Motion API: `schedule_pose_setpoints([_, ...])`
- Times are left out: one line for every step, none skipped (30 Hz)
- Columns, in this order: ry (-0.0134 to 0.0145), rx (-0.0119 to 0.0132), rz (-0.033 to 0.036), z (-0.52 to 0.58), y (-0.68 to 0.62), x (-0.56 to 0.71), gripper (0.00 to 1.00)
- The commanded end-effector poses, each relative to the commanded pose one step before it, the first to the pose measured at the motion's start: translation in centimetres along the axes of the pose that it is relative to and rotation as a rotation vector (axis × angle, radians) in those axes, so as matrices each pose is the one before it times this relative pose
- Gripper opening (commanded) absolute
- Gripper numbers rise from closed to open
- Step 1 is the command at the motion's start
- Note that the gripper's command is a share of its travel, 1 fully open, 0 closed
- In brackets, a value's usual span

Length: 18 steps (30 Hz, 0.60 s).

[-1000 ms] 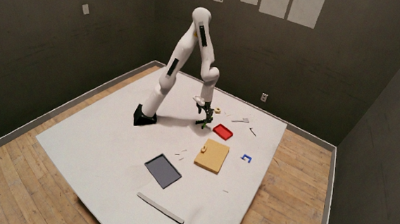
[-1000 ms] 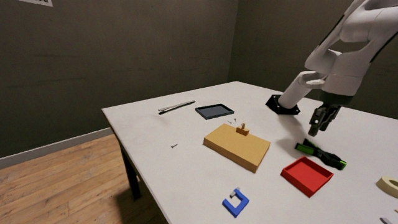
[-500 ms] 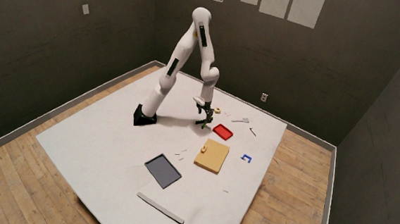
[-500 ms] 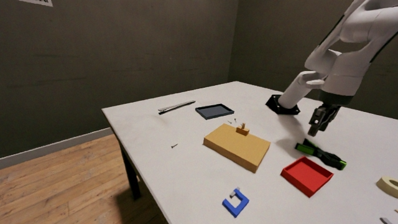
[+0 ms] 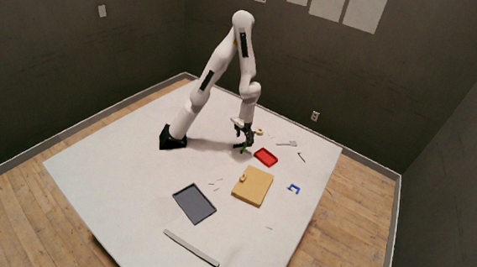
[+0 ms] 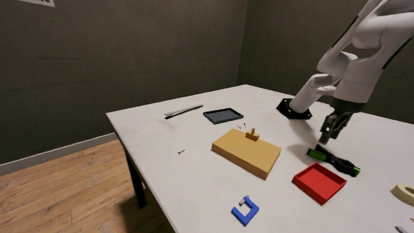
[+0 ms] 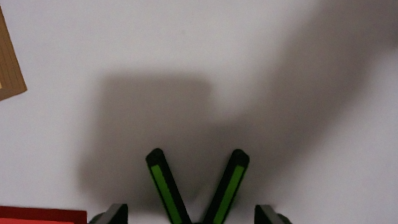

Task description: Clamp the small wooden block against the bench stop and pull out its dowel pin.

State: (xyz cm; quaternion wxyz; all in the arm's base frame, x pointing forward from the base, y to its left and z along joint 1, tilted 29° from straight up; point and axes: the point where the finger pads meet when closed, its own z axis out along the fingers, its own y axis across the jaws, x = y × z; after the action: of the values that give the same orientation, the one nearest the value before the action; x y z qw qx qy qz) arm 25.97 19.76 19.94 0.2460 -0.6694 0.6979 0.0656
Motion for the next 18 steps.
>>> schedule_pose_setpoints([0.00419, -0.00589, -0.00550, 0.621, 0.310, 0.184, 0.77])
schedule_pose_setpoints([0.00007, 0.00000, 0.00001, 0.116, 0.001, 0.000, 0.77])
schedule_pose_setpoints([0.00016, 0.00001, 0.00002, 0.118, 0.001, 0.002, 0.77])
schedule_pose_setpoints([0.00008, 0.00000, 0.00001, 0.115, 0.001, 0.000, 0.77])
schedule_pose_setpoints([-0.00001, -0.00001, 0.00000, 0.110, 0.000, -0.003, 0.77])
schedule_pose_setpoints([0.00007, 0.00000, 0.00001, 0.111, 0.001, -0.001, 0.77])
schedule_pose_setpoints([0.00015, 0.00000, 0.00002, 0.112, 0.001, 0.002, 0.77])
schedule_pose_setpoints([0.00000, 0.00000, 0.00000, 0.000, 0.000, 0.000, 0.77])
schedule_pose_setpoints([0.00000, 0.00000, 0.00000, 0.000, 0.000, 0.000, 0.77])
schedule_pose_setpoints([-0.00053, 0.00098, -0.00028, 0.100, -0.059, -0.042, 0.77])
schedule_pose_setpoints([0.00022, -0.00038, 0.00011, 0.104, 0.023, 0.012, 0.77])
schedule_pose_setpoints([0.00025, -0.00033, 0.00010, 0.102, 0.020, 0.013, 0.77])
schedule_pose_setpoints([0.00024, -0.00020, 0.00007, 0.100, 0.013, 0.010, 0.77])
schedule_pose_setpoints([0.00019, -0.00005, 0.00004, 0.097, 0.004, 0.005, 0.77])
schedule_pose_setpoints([-0.00002, 0.00010, -0.00003, 0.089, -0.006, -0.005, 0.77])
schedule_pose_setpoints([-0.00013, 0.00015, -0.00005, 0.082, -0.010, -0.010, 0.77])
schedule_pose_setpoints([-0.00004, 0.00008, -0.00003, 0.080, -0.005, -0.005, 0.77])
schedule_pose_setpoints([0.00005, 0.00002, 0.00000, 0.077, -0.001, -0.001, 0.77])
